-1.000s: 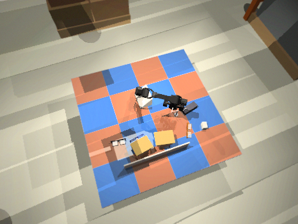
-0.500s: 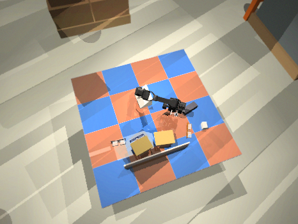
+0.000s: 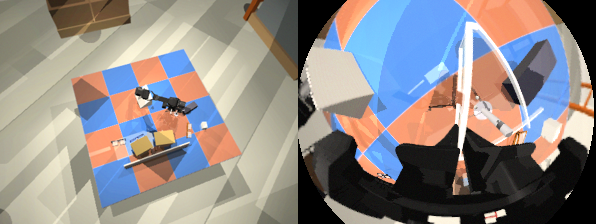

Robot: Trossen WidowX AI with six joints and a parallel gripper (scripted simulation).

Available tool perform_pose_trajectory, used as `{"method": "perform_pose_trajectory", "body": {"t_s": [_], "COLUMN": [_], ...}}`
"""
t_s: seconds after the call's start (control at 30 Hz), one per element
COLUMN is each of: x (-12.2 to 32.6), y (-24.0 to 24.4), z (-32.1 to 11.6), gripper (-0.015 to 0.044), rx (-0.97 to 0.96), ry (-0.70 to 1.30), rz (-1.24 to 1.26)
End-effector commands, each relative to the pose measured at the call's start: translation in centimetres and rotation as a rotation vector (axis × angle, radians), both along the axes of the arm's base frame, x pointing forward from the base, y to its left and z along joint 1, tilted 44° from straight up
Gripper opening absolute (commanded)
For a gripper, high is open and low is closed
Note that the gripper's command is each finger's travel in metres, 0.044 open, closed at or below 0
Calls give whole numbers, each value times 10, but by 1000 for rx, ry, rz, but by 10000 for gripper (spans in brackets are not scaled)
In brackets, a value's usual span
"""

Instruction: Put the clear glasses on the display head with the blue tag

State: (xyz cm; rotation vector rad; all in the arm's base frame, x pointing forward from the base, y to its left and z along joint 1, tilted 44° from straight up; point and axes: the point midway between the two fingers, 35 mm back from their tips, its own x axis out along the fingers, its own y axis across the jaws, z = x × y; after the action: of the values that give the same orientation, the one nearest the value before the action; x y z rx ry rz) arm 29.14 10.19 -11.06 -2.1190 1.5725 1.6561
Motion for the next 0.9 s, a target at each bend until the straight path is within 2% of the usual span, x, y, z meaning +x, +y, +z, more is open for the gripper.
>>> {"method": "perform_pose_trajectory", "body": {"t_s": [0.0,0.87], "x": [-3,-23], "y": [1,7], "z": [0,-4], "gripper": [0,0], "rx": [3,4], "ry": [-2,-1], "rz": [-5,-5]}}
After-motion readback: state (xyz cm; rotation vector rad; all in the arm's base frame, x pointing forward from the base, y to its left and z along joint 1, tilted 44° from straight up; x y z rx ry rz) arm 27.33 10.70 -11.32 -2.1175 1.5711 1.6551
